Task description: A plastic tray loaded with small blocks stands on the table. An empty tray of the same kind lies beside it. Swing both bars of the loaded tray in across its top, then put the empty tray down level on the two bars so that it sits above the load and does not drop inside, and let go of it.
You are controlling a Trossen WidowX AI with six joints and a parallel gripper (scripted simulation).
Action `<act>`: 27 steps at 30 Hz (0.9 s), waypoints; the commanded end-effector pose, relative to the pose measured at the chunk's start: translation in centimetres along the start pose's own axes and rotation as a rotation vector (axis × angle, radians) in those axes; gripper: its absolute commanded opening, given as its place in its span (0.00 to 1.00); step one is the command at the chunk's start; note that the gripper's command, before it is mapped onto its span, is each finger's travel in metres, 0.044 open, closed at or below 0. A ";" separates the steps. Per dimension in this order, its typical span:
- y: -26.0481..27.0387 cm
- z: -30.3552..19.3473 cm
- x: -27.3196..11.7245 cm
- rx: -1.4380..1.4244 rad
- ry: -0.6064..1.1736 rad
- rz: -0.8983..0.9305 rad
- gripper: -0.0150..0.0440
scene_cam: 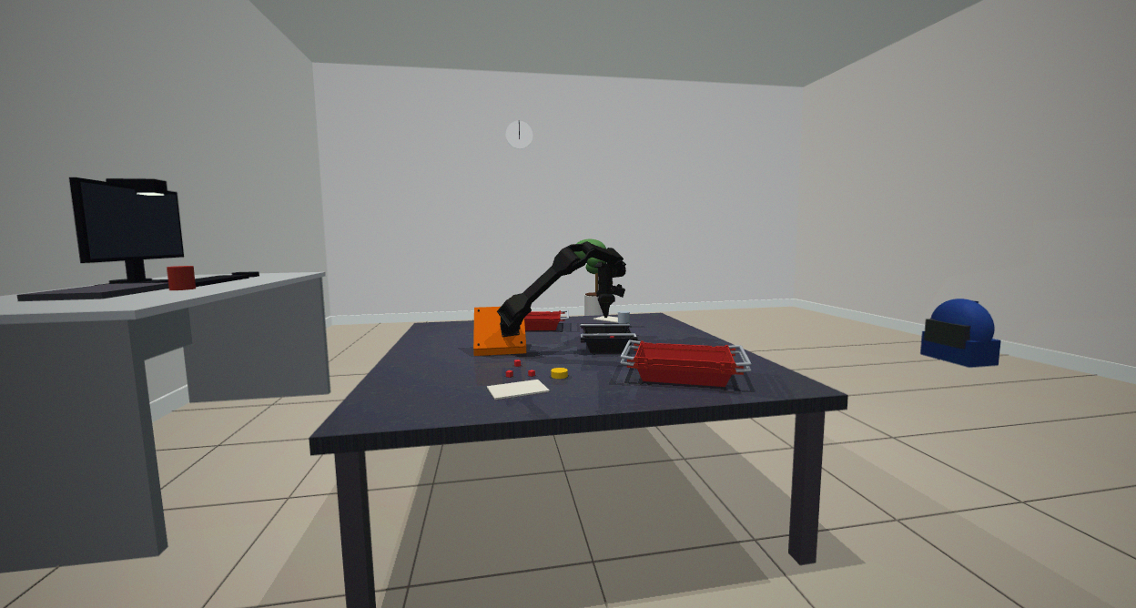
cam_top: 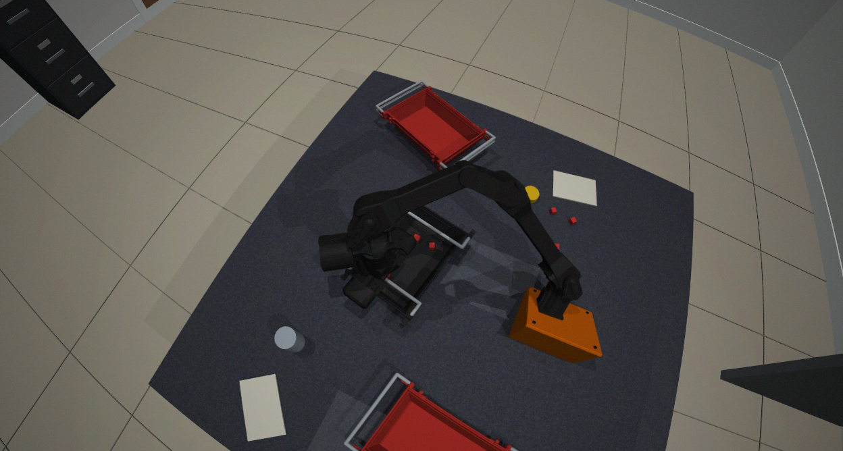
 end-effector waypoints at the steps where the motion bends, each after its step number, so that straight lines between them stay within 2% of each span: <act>1: 0.1 0.0 -2.4 -0.011 -0.011 0.015 0.74; 6: -0.4 -0.5 -7.9 -0.051 -0.032 0.034 0.97; 7: 0.0 -0.4 -5.5 -0.036 -0.025 0.025 1.00; 9: 1.5 -2.3 -5.7 -0.037 -0.020 0.037 1.00; 18: 8.4 -17.1 -5.6 -0.045 0.015 0.073 1.00; 27: 9.6 -33.1 -1.8 -0.030 0.027 0.028 1.00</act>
Point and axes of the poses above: the point midway between the two fingers, 35 mm back from their tips, its own x axis out along the fingers, its own y axis across the jaws, z = x × y, the point moved 9 cm from there along -x, back along the fingers, and after that the axes turned 12 degrees about x, right-handed, at the moved point
